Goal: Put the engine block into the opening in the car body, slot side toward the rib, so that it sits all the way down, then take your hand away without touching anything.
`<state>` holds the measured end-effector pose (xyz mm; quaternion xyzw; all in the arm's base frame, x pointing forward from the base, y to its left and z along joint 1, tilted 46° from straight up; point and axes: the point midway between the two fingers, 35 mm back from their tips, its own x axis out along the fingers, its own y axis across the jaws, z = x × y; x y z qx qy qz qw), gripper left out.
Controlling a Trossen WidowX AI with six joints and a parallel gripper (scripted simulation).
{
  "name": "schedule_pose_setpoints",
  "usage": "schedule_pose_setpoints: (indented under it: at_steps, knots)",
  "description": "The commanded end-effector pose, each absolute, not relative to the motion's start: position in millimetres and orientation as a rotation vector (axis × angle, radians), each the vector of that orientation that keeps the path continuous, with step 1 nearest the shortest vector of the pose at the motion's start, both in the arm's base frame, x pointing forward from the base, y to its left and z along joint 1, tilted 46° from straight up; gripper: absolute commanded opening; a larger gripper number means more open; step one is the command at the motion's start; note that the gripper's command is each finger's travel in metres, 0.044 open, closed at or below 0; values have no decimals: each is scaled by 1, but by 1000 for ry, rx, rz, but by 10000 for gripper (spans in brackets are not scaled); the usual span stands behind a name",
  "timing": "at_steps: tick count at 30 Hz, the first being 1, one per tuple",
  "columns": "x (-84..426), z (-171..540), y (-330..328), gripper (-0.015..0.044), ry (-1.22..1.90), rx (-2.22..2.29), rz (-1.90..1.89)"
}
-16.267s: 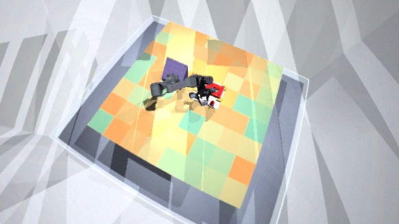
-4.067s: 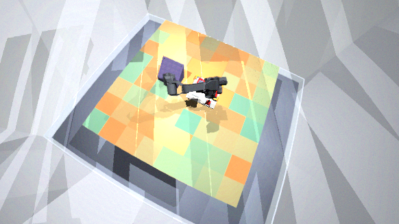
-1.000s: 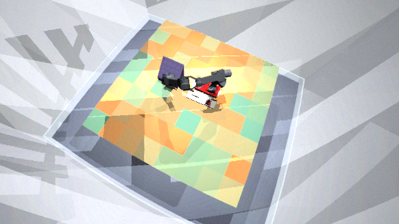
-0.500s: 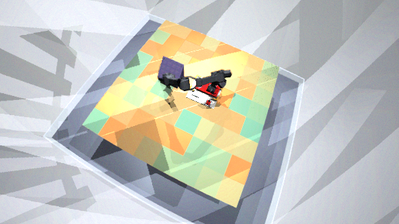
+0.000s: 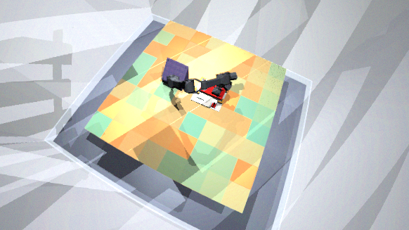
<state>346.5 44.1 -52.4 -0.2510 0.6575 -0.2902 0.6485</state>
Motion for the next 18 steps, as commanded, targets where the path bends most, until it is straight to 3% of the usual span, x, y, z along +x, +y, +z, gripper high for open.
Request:
schedule_pose_setpoints:
  at_steps: [1,18]
  knots:
    - [347,-53,43,159,1491,-569,-663]
    - [346,-57,39,159,1494,-575,-658]
